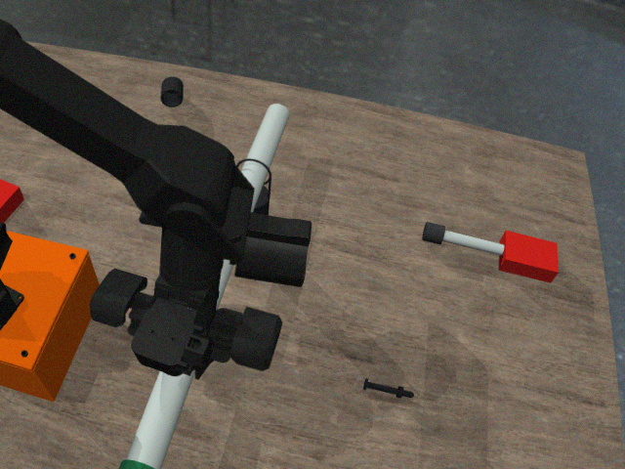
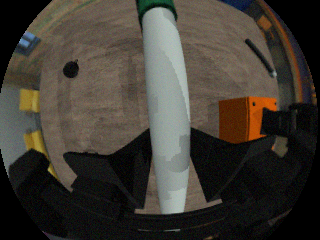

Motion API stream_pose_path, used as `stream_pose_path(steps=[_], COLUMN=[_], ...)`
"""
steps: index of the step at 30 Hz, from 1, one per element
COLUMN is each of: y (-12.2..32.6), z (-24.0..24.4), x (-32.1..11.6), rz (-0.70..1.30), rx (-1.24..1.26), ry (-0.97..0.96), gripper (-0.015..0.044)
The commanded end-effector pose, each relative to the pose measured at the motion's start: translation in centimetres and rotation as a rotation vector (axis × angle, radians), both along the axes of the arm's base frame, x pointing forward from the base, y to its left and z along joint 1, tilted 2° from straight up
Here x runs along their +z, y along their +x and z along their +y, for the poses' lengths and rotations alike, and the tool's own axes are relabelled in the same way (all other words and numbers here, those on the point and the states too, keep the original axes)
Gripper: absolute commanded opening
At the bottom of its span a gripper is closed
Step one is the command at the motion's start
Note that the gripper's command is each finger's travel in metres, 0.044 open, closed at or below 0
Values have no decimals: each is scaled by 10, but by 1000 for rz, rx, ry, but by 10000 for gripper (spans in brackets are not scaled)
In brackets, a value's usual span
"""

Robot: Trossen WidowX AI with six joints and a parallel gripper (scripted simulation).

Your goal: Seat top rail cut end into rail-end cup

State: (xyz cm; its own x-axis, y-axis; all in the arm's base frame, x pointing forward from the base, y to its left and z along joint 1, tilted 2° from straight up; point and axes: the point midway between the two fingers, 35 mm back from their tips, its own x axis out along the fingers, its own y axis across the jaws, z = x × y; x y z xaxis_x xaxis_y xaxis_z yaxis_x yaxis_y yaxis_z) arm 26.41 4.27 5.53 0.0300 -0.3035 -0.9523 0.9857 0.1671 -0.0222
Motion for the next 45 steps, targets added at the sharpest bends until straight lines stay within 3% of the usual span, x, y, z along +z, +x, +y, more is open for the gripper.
stream_pose_path(steps=[1,45], y=[0,0], z=[0,-4], x=[0,4], rz=[0,-2], rx=[0,-1], ry=[0,-11], gripper=[0,0])
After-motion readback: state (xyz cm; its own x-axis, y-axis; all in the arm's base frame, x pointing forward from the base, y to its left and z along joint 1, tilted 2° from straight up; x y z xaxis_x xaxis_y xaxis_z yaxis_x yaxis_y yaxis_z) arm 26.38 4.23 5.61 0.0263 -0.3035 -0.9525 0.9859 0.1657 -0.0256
